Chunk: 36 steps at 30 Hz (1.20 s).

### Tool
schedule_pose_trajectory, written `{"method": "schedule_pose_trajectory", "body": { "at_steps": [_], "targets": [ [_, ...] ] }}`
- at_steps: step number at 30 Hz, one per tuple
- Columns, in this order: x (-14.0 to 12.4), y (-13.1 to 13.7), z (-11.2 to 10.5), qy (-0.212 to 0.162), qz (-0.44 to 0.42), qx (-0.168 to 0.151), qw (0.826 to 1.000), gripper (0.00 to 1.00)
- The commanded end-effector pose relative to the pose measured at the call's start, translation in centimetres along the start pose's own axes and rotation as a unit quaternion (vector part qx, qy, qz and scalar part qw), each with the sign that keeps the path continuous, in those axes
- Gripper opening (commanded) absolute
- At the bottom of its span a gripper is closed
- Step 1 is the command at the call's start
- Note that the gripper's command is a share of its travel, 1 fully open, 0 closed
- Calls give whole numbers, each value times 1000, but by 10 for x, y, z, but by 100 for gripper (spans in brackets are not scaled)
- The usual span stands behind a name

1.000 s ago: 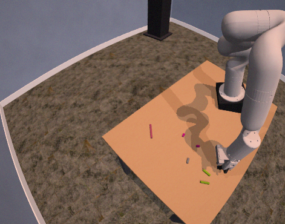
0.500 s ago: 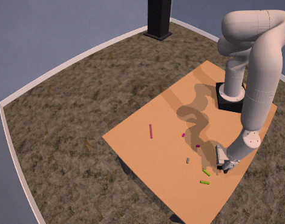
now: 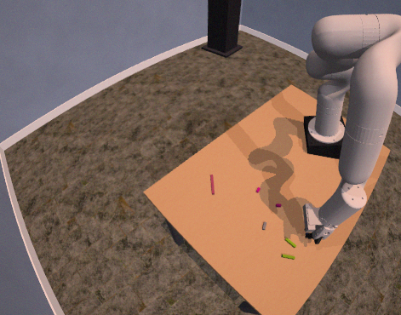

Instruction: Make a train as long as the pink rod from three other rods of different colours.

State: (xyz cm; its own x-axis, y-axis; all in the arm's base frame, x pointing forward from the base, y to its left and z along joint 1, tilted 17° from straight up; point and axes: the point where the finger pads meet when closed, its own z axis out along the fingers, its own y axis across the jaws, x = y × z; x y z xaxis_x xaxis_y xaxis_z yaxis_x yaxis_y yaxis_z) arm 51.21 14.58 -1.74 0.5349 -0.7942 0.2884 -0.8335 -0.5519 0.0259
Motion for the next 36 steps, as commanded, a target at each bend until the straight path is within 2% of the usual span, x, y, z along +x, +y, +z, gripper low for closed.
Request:
{"method": "schedule_pose_trajectory", "body": {
  "at_steps": [1, 24, 36],
  "targets": [
    [0, -1, -1, 0, 0, 1, 1000, 24],
    [0, -1, 0, 0, 0, 1, 1000, 24],
    [0, -1, 7, 0, 0, 1, 1000, 24]
  ]
}}
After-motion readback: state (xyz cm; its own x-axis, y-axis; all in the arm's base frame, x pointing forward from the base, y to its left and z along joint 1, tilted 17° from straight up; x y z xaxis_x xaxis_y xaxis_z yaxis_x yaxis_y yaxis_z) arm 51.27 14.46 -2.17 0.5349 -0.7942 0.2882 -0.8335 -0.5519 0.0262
